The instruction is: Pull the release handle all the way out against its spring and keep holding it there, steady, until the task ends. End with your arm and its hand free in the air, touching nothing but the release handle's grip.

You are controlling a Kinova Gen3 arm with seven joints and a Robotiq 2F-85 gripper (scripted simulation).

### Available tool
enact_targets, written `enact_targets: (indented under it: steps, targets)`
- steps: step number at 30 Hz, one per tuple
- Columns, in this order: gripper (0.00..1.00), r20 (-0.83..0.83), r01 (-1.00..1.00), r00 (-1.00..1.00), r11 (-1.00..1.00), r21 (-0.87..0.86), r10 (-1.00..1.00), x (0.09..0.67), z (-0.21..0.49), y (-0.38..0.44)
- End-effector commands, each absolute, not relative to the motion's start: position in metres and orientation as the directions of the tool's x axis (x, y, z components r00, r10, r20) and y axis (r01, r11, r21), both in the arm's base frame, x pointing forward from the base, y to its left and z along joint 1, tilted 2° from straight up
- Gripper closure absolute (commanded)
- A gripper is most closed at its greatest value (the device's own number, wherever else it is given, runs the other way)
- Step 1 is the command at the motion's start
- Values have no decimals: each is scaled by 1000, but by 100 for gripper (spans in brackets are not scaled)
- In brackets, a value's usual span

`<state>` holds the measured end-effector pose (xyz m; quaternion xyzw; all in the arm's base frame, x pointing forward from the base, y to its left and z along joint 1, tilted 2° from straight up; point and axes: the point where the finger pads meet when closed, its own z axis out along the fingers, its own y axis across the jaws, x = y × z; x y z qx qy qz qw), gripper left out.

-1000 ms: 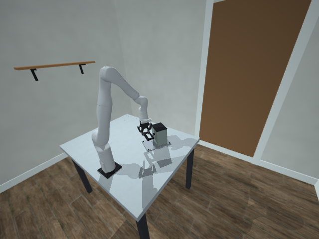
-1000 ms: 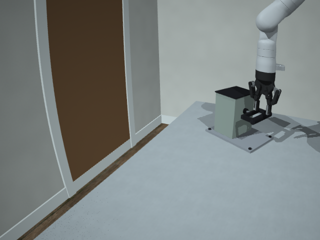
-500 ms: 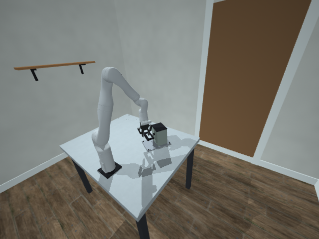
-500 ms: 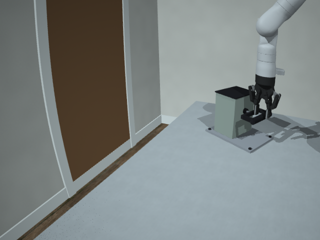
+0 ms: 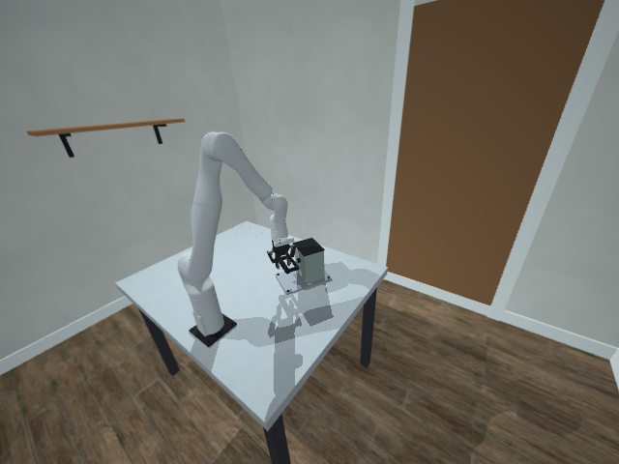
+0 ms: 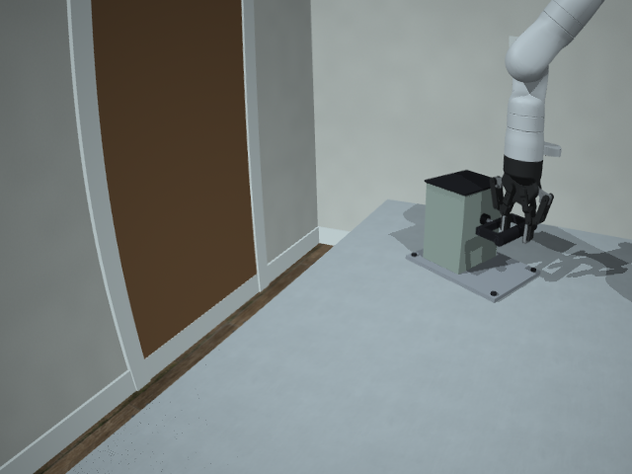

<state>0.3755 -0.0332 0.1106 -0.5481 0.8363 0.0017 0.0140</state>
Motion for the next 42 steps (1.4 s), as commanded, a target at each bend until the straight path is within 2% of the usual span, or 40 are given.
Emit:
enact_targets:
  steps: [1, 42]
  targets:
    - [50, -30, -915, -403, 403, -11, -915, 376, 106, -31]
    - [50, -30, -915, -403, 403, -12, -915, 377, 103, -31]
